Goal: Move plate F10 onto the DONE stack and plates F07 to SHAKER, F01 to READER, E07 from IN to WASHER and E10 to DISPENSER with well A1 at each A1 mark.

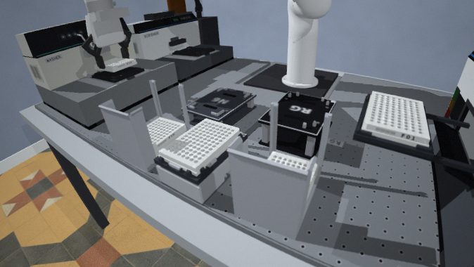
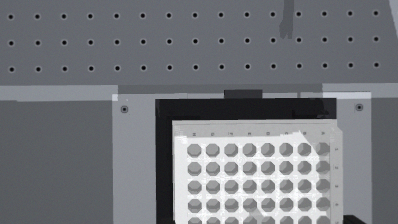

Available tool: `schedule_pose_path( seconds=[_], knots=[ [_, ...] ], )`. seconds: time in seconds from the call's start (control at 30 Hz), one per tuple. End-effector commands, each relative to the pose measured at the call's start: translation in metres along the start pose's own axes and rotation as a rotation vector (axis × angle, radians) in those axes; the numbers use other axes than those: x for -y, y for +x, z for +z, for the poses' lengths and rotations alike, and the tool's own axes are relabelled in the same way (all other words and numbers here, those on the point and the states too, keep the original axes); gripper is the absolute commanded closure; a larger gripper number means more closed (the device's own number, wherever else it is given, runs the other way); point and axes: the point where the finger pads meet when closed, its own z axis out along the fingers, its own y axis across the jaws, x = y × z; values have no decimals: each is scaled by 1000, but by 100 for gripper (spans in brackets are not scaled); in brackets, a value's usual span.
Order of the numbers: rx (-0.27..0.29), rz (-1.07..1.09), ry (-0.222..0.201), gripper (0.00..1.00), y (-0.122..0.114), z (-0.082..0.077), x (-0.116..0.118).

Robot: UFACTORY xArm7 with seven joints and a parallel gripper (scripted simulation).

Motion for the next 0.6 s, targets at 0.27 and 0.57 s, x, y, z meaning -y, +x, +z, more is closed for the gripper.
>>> schedule_pose_path(
  seconds=[0.27,0.57],
  knots=[
    [4,0,-3,100,-1,-19,-1],
    [4,0,-3,100,-1,-28,-1]
  ],
)
